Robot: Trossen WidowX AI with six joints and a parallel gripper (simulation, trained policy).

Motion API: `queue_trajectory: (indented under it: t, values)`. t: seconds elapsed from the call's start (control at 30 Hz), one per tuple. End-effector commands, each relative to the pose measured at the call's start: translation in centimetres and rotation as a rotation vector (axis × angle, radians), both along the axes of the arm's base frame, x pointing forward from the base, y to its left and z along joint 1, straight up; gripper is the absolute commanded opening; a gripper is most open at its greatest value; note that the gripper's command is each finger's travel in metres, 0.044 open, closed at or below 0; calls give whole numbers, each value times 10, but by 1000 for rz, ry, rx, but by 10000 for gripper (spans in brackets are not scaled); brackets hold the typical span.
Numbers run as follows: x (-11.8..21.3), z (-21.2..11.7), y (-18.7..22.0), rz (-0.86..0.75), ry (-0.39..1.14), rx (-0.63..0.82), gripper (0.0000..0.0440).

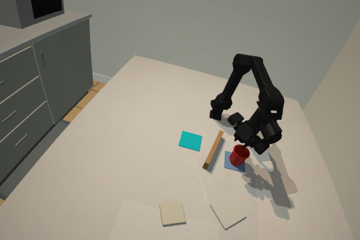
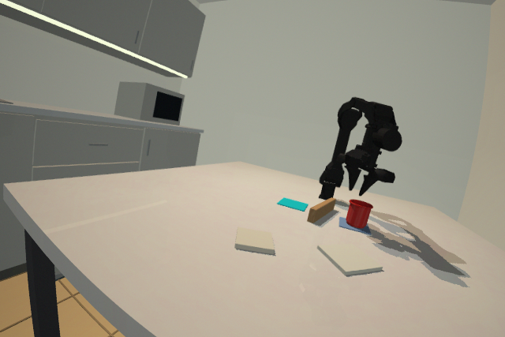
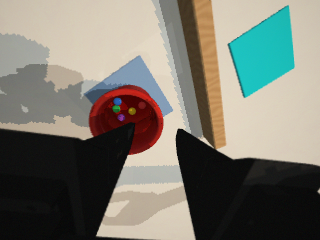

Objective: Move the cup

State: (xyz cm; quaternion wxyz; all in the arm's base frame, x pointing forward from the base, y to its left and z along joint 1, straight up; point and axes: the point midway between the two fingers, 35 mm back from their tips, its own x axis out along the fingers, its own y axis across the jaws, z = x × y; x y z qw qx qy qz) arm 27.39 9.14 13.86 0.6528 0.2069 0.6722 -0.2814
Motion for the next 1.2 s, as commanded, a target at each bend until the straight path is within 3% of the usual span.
queue_trajectory:
  t: [0.0,0.6,0.87,1.17]
  values:
    - [-1,-11,-1,-6,19,-17,184]
    - [-10,-71,-4,55,85,-41,183]
    - [-12,-83,-8,113,81,-43,10]
    - [-11,-68,-10,93,51,-29,0]
